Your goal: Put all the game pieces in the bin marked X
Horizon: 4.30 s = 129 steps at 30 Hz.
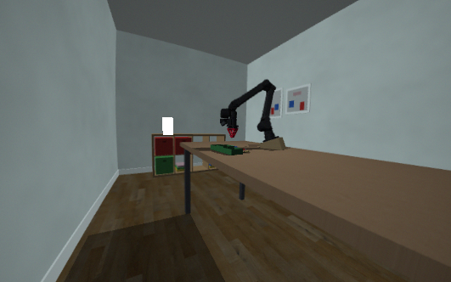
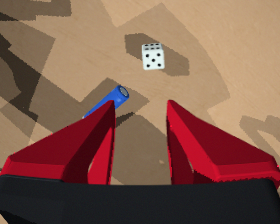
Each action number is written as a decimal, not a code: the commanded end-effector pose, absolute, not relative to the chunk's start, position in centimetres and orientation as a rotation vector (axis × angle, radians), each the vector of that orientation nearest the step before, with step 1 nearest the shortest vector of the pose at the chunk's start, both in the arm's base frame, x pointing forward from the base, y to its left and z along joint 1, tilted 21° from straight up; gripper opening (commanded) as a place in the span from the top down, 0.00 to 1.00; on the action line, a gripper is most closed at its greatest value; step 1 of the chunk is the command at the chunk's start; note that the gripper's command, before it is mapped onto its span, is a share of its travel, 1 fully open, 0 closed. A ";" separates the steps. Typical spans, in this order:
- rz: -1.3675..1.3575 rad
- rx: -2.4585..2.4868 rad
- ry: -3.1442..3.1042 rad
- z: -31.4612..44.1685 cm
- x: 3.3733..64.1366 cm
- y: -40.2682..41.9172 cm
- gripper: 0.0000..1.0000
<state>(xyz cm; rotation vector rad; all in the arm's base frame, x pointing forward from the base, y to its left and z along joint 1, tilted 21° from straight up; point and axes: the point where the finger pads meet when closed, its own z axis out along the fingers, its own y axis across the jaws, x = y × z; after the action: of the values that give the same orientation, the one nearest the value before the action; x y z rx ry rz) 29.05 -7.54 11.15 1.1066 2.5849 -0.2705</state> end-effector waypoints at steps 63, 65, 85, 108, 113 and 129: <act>-0.286 0.983 2.642 6.8 29.9 -10.1 0.71; -0.283 0.981 2.631 6.6 30.7 -10.5 0.71; -0.281 0.978 2.614 5.1 31.0 -11.2 0.71; -0.280 0.977 2.618 5.3 31.2 -10.9 0.90; -0.282 0.979 2.620 4.9 30.5 -11.2 0.90; -0.269 0.971 2.590 9.2 31.4 -10.0 0.90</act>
<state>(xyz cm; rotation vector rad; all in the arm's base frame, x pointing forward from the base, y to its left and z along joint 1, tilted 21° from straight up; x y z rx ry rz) 29.55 -10.39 6.05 0.9838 2.6441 -0.2867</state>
